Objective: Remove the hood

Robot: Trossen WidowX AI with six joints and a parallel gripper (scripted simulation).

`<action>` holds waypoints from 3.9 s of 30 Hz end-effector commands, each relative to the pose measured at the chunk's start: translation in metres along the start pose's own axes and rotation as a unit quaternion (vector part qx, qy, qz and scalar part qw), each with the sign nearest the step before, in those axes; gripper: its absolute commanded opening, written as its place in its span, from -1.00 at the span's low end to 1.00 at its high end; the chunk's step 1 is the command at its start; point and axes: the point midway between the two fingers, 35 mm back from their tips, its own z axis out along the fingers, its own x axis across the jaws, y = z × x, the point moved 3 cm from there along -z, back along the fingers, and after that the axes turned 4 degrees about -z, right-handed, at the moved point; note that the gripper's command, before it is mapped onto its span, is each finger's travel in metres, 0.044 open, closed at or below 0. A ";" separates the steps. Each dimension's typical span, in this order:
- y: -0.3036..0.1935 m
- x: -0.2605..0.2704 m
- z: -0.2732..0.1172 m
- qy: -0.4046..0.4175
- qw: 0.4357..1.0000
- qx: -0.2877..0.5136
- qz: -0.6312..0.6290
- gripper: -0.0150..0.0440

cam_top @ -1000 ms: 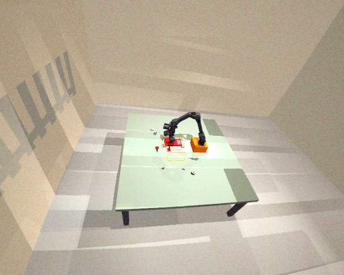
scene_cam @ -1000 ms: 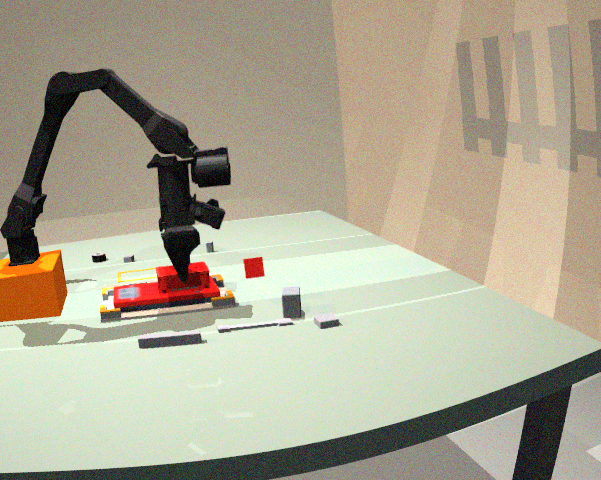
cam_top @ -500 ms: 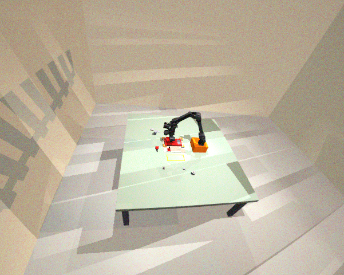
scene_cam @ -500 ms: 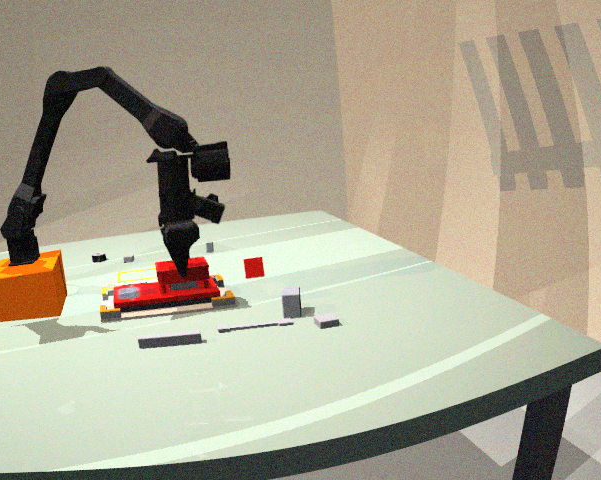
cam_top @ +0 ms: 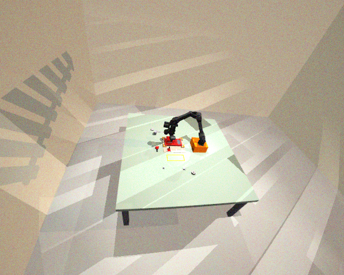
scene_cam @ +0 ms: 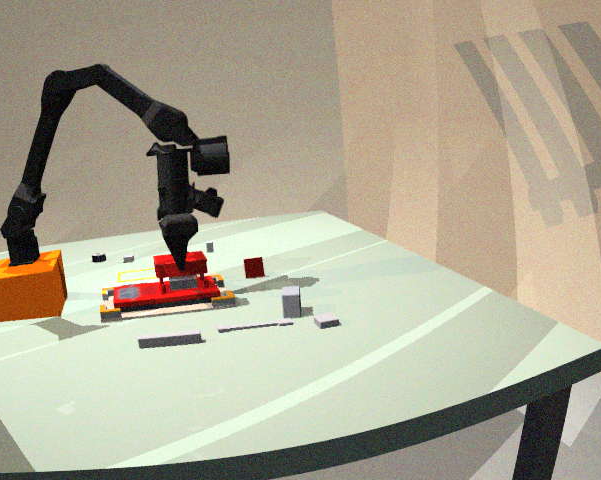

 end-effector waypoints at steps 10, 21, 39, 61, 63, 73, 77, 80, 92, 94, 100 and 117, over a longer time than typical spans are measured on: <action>0.002 0.003 -0.034 -0.001 1.000 -0.004 0.000 -0.49; 0.009 0.059 -0.037 0.001 1.000 -0.005 0.001 -0.49; 0.000 0.151 -0.041 0.005 1.000 -0.005 0.001 -0.49; -0.026 0.225 -0.042 0.008 1.000 -0.004 0.001 -0.49; -0.026 0.225 -0.040 0.008 1.000 -0.004 0.001 -0.49; -0.025 0.225 -0.032 0.008 1.000 -0.004 0.001 -0.49; -0.025 0.225 -0.029 0.008 1.000 -0.004 0.001 -0.49; -0.025 0.225 -0.026 0.008 1.000 -0.004 0.001 -0.49; -0.024 0.226 -0.016 0.008 1.000 -0.004 0.001 -0.49; -0.024 0.226 -0.014 0.008 1.000 -0.004 0.001 -0.49; -0.024 0.226 -0.009 0.008 1.000 -0.004 0.001 -0.49; -0.024 0.226 0.005 0.008 1.000 -0.004 0.001 -0.49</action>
